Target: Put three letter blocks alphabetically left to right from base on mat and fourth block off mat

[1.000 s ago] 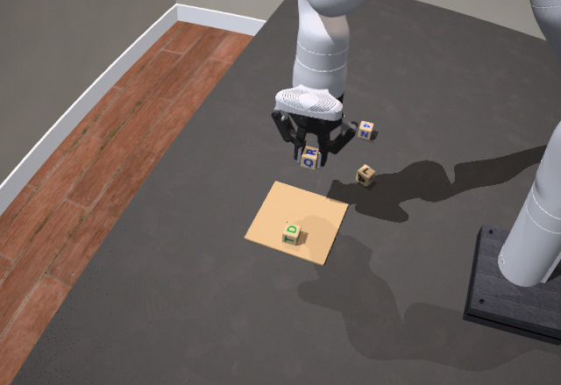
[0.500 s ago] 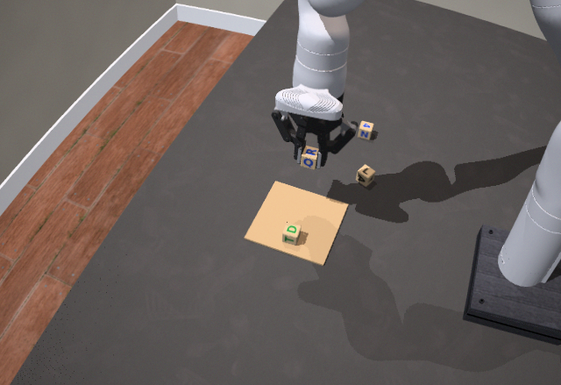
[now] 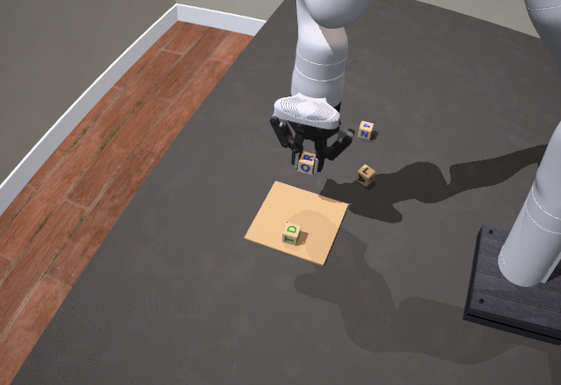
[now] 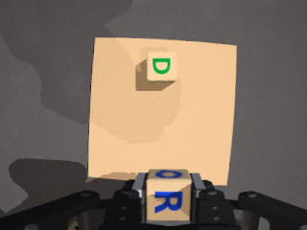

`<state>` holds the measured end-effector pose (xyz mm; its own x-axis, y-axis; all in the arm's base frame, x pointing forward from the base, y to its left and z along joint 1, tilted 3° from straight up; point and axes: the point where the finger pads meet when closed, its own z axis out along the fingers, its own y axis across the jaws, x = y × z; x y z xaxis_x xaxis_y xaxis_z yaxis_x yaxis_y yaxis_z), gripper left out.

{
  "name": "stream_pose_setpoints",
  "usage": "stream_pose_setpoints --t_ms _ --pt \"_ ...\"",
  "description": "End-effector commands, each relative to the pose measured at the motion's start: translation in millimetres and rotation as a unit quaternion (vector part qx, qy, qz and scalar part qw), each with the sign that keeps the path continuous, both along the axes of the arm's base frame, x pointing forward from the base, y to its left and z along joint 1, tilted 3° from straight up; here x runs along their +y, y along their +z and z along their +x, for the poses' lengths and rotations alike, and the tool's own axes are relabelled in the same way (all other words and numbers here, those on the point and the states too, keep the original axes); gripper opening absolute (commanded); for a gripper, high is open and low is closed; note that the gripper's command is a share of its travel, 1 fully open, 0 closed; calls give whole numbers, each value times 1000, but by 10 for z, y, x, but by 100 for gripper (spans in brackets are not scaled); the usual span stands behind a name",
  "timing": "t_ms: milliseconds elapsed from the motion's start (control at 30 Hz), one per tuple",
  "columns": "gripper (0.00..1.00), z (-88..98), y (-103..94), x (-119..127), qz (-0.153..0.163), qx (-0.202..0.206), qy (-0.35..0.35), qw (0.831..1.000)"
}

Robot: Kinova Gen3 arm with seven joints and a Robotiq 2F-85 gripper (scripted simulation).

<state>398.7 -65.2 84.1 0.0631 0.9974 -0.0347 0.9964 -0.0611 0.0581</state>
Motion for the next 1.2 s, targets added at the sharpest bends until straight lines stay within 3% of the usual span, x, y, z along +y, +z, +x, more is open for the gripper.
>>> stream_pose_setpoints --t_ms 0,533,1167 --pt "21 -31 -151 39 3 7 4 1000" --pt "21 -9 -733 28 3 7 4 1000" --pt "21 -7 -786 27 3 7 4 1000"
